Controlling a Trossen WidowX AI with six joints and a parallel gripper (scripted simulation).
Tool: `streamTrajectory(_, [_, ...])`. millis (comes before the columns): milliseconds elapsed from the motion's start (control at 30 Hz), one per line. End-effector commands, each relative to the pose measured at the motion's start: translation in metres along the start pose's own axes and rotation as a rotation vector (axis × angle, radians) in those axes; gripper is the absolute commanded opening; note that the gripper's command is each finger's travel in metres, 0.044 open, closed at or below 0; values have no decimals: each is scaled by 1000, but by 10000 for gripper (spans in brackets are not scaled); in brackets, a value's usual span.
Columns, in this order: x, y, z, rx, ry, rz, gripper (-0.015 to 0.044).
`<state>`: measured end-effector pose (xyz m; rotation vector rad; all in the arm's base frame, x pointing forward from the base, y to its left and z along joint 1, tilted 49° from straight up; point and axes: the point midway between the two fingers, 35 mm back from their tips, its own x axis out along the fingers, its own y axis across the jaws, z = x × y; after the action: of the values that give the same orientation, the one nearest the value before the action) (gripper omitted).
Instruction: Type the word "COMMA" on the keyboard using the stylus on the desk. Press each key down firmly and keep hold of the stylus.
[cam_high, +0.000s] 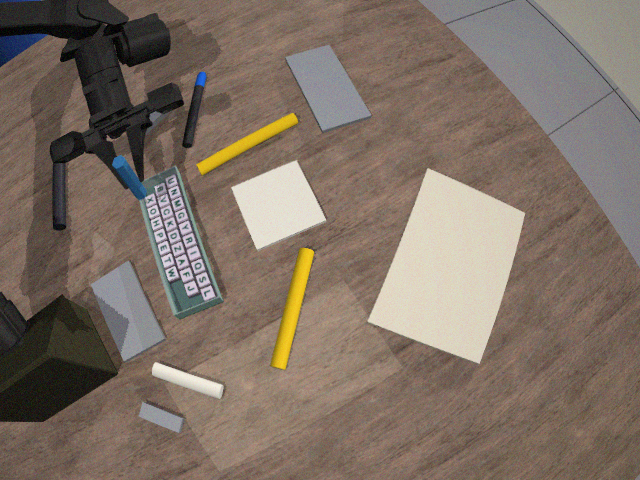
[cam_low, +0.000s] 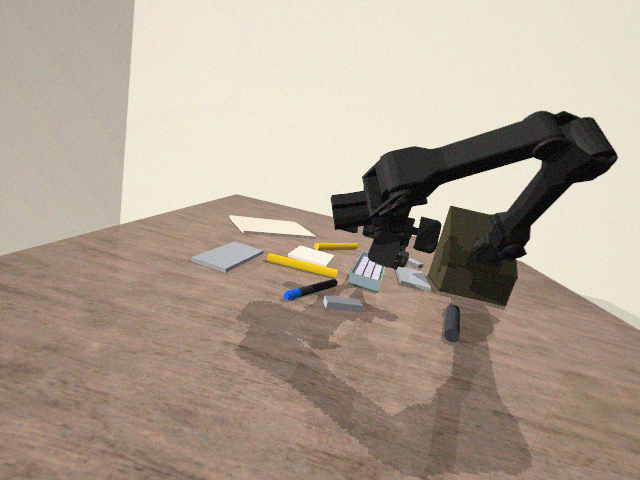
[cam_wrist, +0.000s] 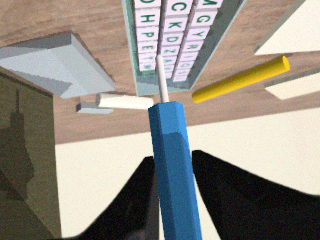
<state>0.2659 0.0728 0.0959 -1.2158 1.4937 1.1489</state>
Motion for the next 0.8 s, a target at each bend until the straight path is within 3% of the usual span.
streamTrajectory(0, [4,2,7,2,0,1,0])
streamTrajectory(333, [9,3,16,2,-1,1,0])
streamTrajectory(433, [10,2,18,2,-1,1,79])
streamTrajectory(767, [11,2,20,2,-1,1,81])
